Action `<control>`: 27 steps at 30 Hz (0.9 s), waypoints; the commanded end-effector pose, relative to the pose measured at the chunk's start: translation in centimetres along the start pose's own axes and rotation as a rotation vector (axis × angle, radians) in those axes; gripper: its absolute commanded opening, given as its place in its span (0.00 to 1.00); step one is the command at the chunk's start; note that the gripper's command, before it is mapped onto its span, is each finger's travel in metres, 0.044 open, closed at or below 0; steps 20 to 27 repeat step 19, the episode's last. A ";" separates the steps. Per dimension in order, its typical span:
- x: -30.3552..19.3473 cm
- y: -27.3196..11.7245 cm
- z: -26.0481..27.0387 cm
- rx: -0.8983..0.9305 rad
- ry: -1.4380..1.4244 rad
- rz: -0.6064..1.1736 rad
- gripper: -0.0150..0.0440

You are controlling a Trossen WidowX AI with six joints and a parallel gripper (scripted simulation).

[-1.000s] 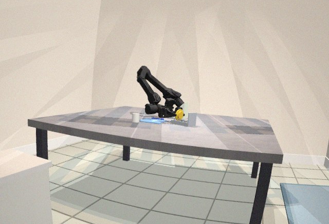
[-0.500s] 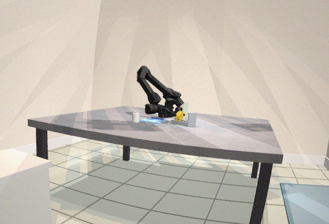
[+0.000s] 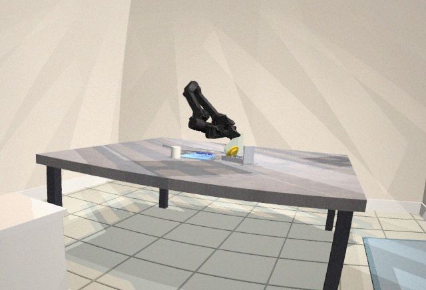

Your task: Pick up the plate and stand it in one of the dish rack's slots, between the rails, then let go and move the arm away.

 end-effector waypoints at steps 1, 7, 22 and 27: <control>4.2 -0.5 0.8 -0.005 0.007 -0.012 0.93; 5.0 -0.4 0.9 0.000 0.027 -0.004 0.93; 5.1 0.2 2.1 0.048 0.326 0.254 0.93; 5.1 0.2 2.1 0.048 0.326 0.254 0.93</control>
Point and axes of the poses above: the point midway between the two fingers, 35 mm back from their tips, its own y axis out along the fingers, its own z axis across the jaws, x = y × z, the point moved 1 cm from there along -y, back along the fingers, and after that the axes turned 10 degrees about y, right-handed, at the moved point
